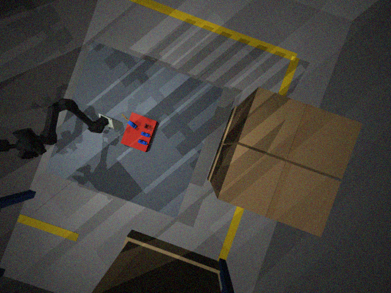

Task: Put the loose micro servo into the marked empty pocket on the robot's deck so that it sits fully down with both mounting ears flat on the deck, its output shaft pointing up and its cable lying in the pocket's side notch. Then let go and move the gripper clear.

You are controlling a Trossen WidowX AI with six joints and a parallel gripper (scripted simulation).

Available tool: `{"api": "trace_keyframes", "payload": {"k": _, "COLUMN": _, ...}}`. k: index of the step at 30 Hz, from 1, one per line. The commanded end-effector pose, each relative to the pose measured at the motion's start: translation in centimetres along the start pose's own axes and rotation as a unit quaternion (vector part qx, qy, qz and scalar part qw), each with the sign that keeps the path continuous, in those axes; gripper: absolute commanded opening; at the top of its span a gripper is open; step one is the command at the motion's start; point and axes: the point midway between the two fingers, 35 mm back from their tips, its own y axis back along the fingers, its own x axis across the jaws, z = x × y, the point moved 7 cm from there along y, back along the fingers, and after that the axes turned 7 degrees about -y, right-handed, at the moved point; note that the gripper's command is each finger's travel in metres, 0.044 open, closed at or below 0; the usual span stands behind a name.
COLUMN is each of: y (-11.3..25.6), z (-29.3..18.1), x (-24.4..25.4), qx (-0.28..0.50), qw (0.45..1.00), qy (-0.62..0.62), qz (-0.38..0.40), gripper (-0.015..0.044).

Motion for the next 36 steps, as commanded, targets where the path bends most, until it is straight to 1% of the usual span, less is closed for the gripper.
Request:
{"api": "trace_keyframes", "payload": {"k": 1, "y": 0.0, "z": 0.1, "x": 0.1, "qx": -0.002, "qw": 1.0, "qy": 0.001, "qz": 0.0, "gripper": 0.0426}}
{"api": "trace_keyframes", "payload": {"k": 2, "y": -0.1, "z": 0.2, "x": 0.1, "qx": -0.003, "qw": 1.0, "qy": 0.004, "qz": 0.001, "gripper": 0.044}}
{"api": "trace_keyframes", "payload": {"k": 10, "y": -0.5, "z": 2.4, "x": 1.3, "qx": -0.034, "qw": 0.999, "qy": 0.033, "qz": 0.001, "gripper": 0.044}}
{"api": "trace_keyframes", "payload": {"k": 18, "y": -0.9, "z": 5.2, "x": 2.9, "qx": -0.096, "qw": 0.994, "qy": 0.057, "qz": 0.003, "gripper": 0.044}}
{"api": "trace_keyframes", "payload": {"k": 22, "y": -0.8, "z": 7.0, "x": 4.3, "qx": -0.123, "qw": 0.989, "qy": 0.079, "qz": 0.008, "gripper": 0.044}}
{"api": "trace_keyframes", "payload": {"k": 36, "y": -0.1, "z": 10.6, "x": 7.5, "qx": -0.192, "qw": 0.975, "qy": 0.107, "qz": 0.026, "gripper": 0.044}}
